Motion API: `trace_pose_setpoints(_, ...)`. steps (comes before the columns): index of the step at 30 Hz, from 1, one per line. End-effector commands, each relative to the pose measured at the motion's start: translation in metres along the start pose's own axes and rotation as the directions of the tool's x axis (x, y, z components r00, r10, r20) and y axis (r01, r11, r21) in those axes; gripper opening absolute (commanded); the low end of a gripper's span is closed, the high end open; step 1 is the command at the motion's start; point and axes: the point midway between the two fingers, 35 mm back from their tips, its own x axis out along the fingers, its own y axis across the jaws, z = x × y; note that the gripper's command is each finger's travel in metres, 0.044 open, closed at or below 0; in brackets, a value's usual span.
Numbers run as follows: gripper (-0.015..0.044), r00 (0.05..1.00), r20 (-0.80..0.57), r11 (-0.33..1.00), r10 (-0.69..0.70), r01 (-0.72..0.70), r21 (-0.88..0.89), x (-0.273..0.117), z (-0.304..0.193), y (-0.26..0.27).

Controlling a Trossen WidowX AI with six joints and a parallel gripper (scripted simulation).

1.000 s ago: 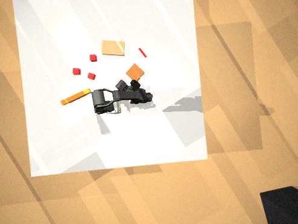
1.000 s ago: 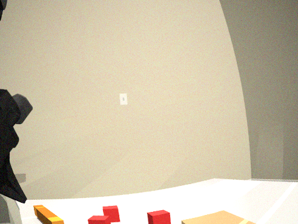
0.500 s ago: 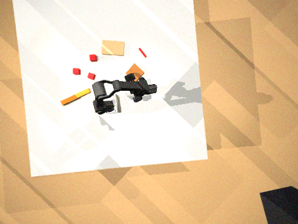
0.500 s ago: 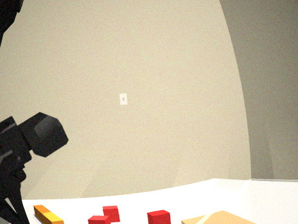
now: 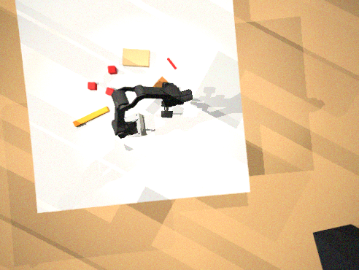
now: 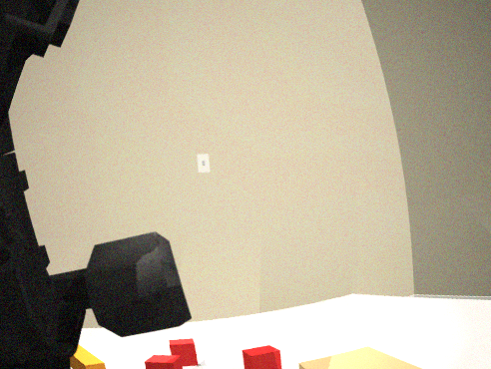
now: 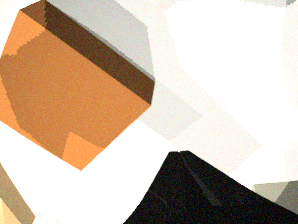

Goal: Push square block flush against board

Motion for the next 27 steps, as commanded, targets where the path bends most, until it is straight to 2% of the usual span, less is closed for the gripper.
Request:
trace_pose_setpoints(1,0.0000,0.999,0.045,0.994,-0.030,0.025,0.102,0.001,0.011,0.008)
trace_pose_setpoints(11,0.0000,0.981,0.167,0.919,-0.099,0.026,0.393,0.007,0.036,0.034)
trace_pose_setpoints(20,0.0000,0.951,0.277,0.789,-0.138,-0.063,0.611,0.012,0.055,0.062)
trace_pose_setpoints(27,0.0000,0.945,0.294,0.763,-0.142,-0.085,0.640,0.016,0.059,0.066)
